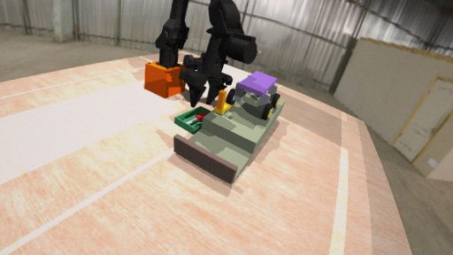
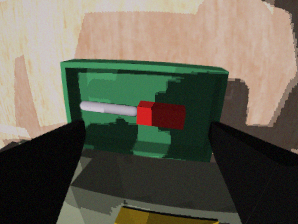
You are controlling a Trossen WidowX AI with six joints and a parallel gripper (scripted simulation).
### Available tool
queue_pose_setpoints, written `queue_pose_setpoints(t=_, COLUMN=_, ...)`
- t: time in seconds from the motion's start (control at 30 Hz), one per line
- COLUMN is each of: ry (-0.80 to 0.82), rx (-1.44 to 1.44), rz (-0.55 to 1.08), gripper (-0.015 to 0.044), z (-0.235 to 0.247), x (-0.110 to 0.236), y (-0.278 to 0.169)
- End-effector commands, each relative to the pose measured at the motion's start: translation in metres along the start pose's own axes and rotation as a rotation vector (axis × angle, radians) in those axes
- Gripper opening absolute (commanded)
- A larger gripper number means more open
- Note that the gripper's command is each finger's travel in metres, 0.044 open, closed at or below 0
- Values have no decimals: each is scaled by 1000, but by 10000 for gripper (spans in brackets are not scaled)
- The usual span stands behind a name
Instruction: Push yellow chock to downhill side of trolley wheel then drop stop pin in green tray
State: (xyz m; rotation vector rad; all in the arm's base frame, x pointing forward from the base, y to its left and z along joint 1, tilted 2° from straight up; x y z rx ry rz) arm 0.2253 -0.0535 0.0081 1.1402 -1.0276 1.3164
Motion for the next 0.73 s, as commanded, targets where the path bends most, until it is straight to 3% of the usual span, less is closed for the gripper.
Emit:
queue_pose_setpoints(t=0.0, ry=1, rx=-7, rz=6, gripper=419, z=2, x=10, y=-1)
queue_pose_setpoints(t=0.03, ry=1, rx=-7, rz=6, gripper=440, z=3, x=14, y=-1)
queue_pose_setpoints(t=0.7, ry=1, rx=-7, rz=7, gripper=440, z=12, x=68, y=-3)
Point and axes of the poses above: the point midway between the two fingers, 35 mm back from their tips, its own x axis back along the fingers, its own z axis across the jaws, y = z × x, the point moved 3 cm from there along x, back along the fingers, and after that the axes turned 3 degrees about x, right-handed, at the moved point
